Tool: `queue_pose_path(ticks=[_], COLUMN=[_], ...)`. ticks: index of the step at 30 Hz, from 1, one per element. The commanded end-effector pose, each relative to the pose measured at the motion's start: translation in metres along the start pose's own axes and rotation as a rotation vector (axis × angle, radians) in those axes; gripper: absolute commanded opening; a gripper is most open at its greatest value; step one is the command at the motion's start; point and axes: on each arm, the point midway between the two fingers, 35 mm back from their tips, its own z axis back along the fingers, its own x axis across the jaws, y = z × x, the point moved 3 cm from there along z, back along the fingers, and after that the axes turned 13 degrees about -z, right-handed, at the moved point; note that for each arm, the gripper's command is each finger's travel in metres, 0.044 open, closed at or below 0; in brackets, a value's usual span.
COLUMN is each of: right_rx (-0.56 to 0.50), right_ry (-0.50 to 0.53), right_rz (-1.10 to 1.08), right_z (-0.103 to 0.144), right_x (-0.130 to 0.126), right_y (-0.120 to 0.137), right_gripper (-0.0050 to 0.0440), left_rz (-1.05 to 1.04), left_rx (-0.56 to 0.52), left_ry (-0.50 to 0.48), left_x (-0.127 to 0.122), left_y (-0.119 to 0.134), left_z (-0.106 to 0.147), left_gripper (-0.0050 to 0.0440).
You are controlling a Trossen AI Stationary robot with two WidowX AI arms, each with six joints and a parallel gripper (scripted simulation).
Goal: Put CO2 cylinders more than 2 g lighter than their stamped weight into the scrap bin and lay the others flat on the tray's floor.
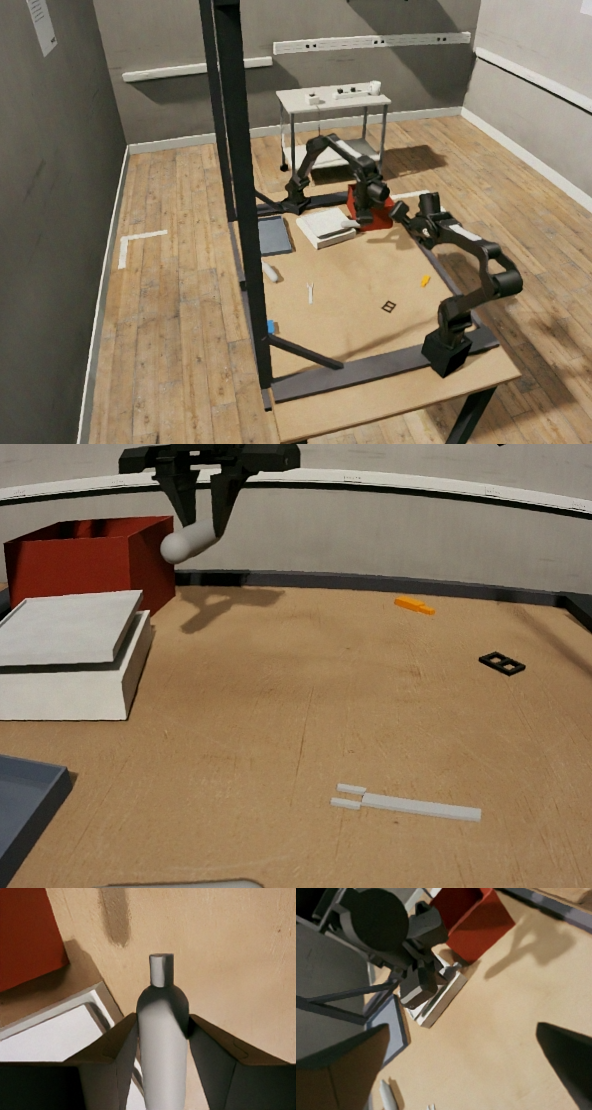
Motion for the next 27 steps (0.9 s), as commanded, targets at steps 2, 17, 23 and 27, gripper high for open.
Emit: queue_pose_path(ticks=[2, 17, 23, 27], right_rx=[-0.001, 0.052, 0.078, 0.090], right_ry=[-0.032, -0.041, -0.036, -0.032], right_rz=[-0.253, -0.851, -1.104, -1.212], right_z=[-0.014, -0.052, -0.070, -0.078], right_x=[0.021, 0.043, 0.051, 0.055], right_y=[-0.002, 0.010, 0.018, 0.021], right_gripper=[0.0440, 0.0440, 0.0440, 0.0440], left_rz=[0.001, 0.000, 0.000, 0.000], left_rx=[-0.046, -0.031, -0.027, -0.025], left_ry=[0.037, 0.030, 0.026, 0.025], left_x=[0.006, 0.027, 0.037, 0.041], left_y=[0.038, 0.100, 0.121, 0.129], left_z=[0.030, 0.036, 0.035, 0.034], left_gripper=[-0.0050, -0.0050, -0.0050, -0.0050])
